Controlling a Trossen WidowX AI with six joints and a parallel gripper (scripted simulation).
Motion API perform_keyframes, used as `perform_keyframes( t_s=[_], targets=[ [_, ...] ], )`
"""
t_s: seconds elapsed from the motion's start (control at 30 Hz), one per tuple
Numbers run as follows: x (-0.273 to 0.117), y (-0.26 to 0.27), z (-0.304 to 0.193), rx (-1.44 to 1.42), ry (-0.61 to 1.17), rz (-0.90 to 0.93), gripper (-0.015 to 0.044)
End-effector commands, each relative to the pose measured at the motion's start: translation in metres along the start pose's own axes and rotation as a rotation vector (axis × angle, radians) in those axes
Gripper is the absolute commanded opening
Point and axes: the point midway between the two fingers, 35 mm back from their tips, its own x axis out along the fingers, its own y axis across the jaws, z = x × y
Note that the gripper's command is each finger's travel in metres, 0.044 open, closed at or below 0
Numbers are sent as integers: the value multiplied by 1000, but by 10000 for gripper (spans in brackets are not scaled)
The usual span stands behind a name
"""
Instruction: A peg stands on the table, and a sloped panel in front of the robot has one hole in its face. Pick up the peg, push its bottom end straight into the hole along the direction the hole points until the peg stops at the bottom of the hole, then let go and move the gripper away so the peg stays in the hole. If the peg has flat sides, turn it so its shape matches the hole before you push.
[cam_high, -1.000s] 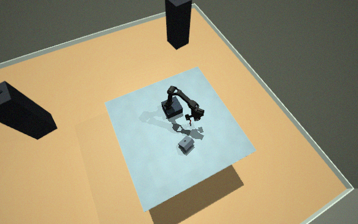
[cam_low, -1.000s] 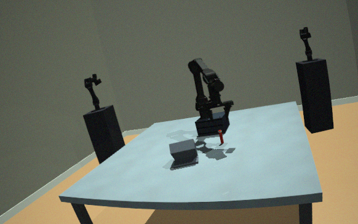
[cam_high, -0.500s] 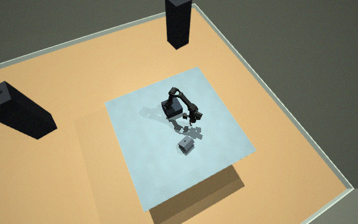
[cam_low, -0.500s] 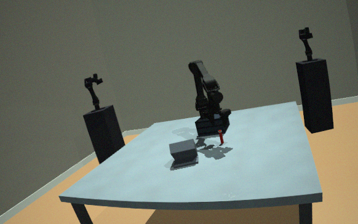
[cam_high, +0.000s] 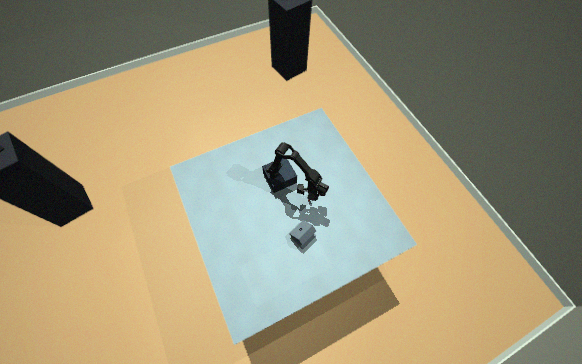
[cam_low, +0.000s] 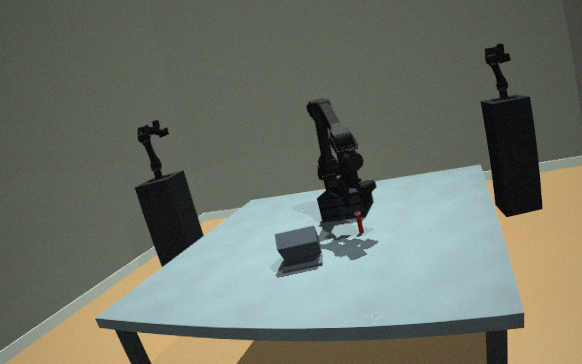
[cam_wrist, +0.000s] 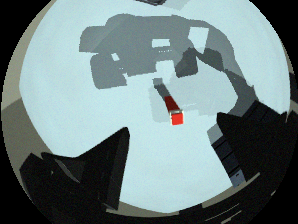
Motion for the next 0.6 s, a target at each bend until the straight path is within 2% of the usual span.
perform_keyframes(
  t_s=[0.0, 0.57],
  targets=[
    [11, -2, -2, 8, 11, -12, 440],
    [38, -3, -2, 8, 11, -12, 440]
  ],
)
